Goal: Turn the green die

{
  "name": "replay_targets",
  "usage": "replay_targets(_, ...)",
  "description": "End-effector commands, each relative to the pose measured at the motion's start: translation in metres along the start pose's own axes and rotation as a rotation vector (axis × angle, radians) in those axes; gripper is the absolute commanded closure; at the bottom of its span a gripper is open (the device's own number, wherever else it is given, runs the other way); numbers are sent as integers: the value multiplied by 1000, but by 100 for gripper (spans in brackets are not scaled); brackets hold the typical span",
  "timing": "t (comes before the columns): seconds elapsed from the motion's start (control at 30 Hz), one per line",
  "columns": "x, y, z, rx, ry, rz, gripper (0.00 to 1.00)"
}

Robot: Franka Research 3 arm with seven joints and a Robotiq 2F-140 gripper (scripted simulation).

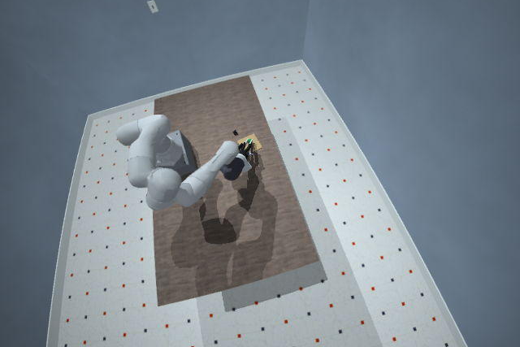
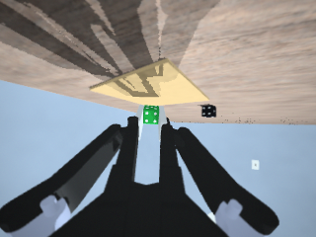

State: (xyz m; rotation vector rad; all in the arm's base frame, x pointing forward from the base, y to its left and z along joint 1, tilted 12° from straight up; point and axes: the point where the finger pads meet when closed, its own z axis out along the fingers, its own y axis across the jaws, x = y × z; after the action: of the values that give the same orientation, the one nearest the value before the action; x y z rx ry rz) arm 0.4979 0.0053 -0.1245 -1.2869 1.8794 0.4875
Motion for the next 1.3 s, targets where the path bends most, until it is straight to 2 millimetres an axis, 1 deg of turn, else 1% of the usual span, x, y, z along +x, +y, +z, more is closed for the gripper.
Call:
replay_targets(0.0, 0, 2, 1, -5, -1, -7, 87)
replay_targets(0.3, 1, 2, 2, -5, -1, -7, 87)
replay_targets(0.9, 9, 1, 6, -5, -1, -7, 87)
replay_targets(1.27, 9, 1, 6, -5, -1, -7, 87)
